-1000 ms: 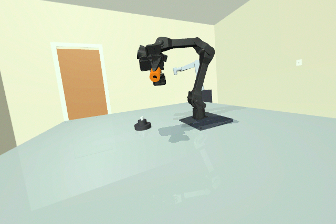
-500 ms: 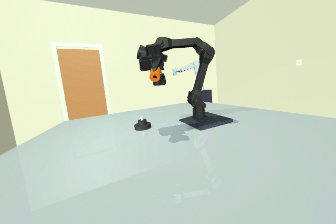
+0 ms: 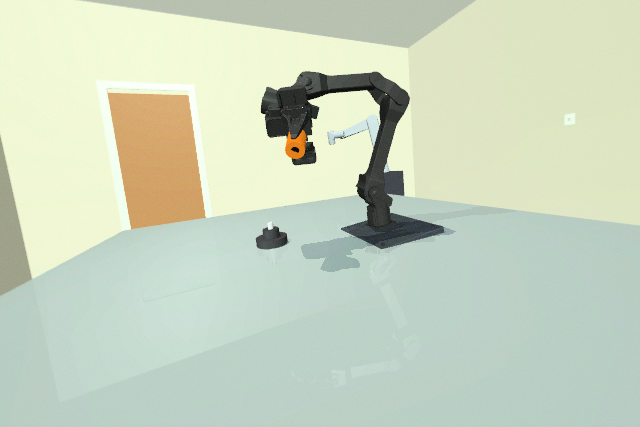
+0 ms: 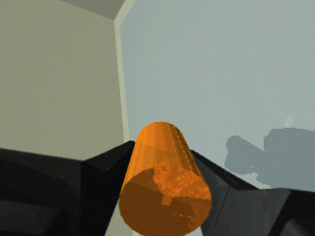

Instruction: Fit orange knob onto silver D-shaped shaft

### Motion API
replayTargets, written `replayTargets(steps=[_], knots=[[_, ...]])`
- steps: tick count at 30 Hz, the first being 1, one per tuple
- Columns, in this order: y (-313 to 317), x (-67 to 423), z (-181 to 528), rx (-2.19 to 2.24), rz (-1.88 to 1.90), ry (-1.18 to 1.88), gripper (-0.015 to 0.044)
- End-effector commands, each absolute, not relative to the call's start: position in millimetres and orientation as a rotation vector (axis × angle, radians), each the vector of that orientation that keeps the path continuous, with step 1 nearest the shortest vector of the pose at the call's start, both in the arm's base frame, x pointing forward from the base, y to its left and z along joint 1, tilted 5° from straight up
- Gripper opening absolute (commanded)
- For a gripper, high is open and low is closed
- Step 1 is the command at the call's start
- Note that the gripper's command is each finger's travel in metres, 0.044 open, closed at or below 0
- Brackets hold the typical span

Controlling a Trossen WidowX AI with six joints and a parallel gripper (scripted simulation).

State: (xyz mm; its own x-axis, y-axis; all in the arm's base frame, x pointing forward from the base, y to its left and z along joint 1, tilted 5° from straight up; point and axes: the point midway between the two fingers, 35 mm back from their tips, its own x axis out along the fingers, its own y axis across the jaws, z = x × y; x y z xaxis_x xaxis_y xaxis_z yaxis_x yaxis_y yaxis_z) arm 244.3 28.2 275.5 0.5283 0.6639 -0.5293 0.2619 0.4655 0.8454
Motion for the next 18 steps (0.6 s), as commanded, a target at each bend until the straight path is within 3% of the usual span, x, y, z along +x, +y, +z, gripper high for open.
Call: replayTargets(steps=[1, 18], knots=[[30.3, 246.0, 269.4, 1.071, 0.274, 1.051, 0.0000], [39.6, 256.0, 235.2, 0.834, -0.055, 1.242, 0.0000]])
